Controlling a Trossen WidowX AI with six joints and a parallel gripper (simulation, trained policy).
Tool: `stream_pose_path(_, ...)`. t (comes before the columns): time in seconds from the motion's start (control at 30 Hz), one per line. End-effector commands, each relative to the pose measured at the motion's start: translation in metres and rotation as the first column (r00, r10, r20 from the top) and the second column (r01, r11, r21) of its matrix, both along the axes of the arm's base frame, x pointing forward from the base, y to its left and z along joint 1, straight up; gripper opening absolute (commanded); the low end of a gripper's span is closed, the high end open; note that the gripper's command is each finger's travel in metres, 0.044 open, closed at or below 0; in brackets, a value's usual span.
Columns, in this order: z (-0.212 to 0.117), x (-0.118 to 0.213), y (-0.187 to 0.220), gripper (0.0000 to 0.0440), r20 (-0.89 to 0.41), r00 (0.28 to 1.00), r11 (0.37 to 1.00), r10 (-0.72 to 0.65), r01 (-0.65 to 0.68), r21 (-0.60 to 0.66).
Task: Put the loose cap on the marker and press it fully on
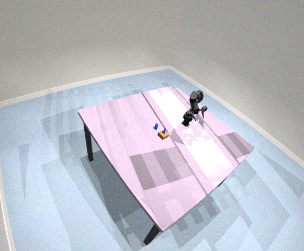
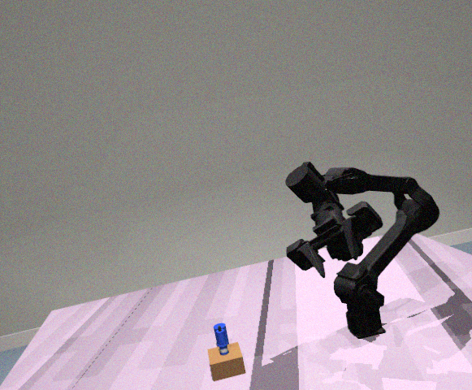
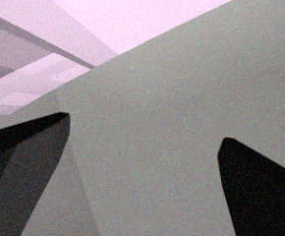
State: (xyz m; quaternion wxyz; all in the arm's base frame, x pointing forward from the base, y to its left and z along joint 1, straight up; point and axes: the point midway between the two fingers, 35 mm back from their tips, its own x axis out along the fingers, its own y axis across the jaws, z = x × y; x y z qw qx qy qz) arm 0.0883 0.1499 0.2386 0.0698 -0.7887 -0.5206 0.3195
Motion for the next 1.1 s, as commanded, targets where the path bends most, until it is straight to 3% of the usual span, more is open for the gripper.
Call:
stream_pose_path(0.0, -0.001, 0.003, -0.002, 0.0322, -0.024, 1.0, 1.0, -0.018, 0.018, -0.015)
stream_pose_path(1.07, -0.014, 0.037, -0.028, 0.0322, -0.298, 0.917, 0.961, -0.264, 0.222, -0.166)
